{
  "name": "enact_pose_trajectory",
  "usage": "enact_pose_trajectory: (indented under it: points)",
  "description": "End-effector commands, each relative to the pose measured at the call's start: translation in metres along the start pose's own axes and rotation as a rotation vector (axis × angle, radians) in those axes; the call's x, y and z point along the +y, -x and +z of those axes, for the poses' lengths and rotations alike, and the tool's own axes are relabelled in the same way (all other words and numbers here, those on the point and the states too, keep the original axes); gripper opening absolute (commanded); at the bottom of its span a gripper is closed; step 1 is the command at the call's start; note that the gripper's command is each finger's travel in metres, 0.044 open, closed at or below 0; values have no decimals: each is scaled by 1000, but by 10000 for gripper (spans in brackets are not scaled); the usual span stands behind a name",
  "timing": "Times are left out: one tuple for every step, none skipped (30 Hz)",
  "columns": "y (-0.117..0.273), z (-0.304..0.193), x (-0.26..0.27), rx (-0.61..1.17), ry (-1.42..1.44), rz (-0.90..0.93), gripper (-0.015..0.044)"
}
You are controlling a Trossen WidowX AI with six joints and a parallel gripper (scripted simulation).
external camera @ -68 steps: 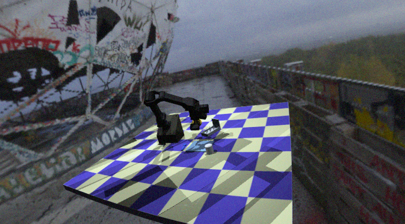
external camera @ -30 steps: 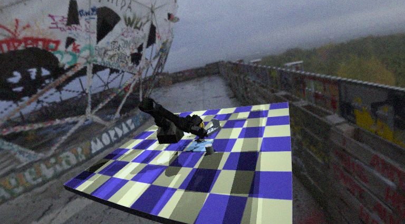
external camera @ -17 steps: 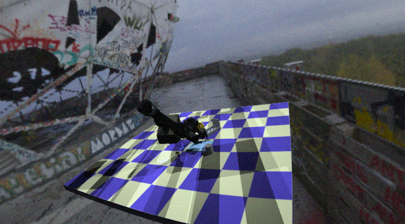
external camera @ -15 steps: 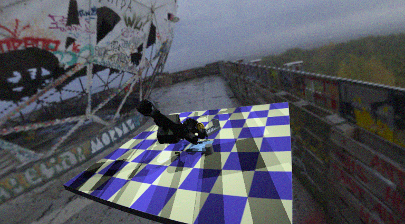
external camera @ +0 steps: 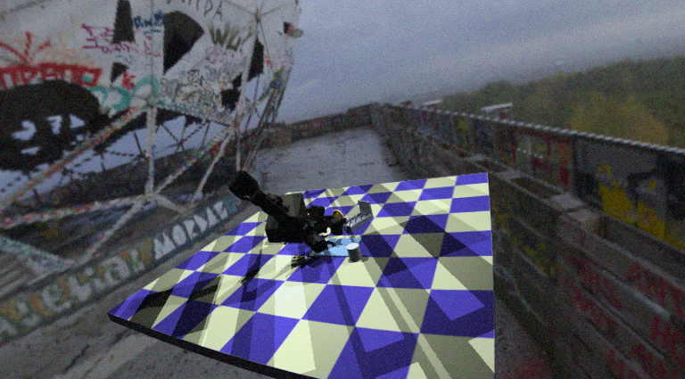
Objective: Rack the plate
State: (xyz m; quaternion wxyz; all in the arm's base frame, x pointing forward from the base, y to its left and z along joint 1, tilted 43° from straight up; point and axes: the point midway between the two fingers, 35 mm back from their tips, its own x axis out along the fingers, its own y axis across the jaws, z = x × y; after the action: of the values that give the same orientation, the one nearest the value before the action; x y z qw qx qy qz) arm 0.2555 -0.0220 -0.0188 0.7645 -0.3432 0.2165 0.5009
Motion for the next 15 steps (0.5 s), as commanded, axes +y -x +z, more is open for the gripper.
enact_pose_trajectory:
  points:
    - [1,1,2,-16,26,-13,0]
    - [1,1,2,-16,26,-13,0]
    - [1,1,2,-16,26,-13,0]
    - [1,1,2,-16,26,-13,0]
    - [1,1,2,-16,26,-13,0]
    - [1,1,2,-16,26,-13,0]
    - [0,1,2,-15,25,-12,0]
    - [-2,1,2,-14,25,-12,0]
    - [-5,2,1,-13,23,-11,0]
    - [-9,2,1,-10,22,-11,0]
    - [-12,3,1,-9,20,-10,0]
    - [-13,3,1,-8,20,-10,0]
    - [-14,3,1,-8,19,-10,0]
    - [-14,3,1,-8,19,-10,0]
    - [-14,3,1,-8,19,-10,0]
